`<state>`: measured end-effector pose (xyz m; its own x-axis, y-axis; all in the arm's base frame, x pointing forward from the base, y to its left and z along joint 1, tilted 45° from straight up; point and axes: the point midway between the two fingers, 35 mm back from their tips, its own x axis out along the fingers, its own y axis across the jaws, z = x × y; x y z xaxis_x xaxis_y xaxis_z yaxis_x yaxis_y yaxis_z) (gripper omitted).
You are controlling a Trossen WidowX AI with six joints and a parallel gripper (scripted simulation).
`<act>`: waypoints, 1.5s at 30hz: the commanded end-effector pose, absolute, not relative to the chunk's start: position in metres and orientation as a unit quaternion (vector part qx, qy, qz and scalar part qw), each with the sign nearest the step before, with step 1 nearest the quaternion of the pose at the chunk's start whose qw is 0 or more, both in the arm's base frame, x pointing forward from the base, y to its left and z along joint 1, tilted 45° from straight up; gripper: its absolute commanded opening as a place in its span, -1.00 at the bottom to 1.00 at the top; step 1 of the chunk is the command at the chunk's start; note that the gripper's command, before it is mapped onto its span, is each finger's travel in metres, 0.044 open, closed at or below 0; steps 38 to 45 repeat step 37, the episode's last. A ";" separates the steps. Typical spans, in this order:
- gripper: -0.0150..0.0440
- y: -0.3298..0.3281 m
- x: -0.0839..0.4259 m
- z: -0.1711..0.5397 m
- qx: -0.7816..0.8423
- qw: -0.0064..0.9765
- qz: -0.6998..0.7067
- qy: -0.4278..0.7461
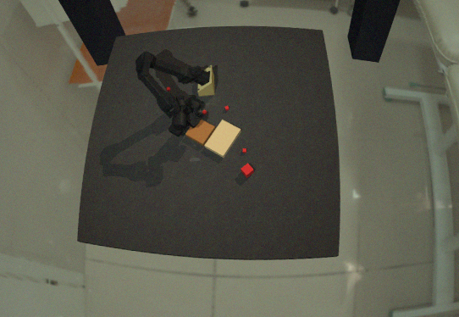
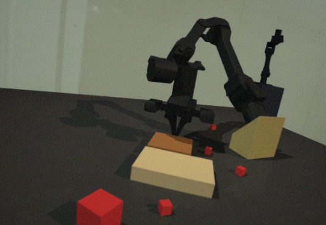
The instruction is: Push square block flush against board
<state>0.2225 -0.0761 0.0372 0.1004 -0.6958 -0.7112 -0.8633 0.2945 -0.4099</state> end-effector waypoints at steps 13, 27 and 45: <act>-0.49 -0.068 0.232 0.030 -0.588 0.453 0.092 0.664; -0.49 -0.059 0.239 0.023 -0.587 0.454 0.092 0.664; -0.49 -0.062 0.238 0.025 -0.587 0.454 0.093 0.664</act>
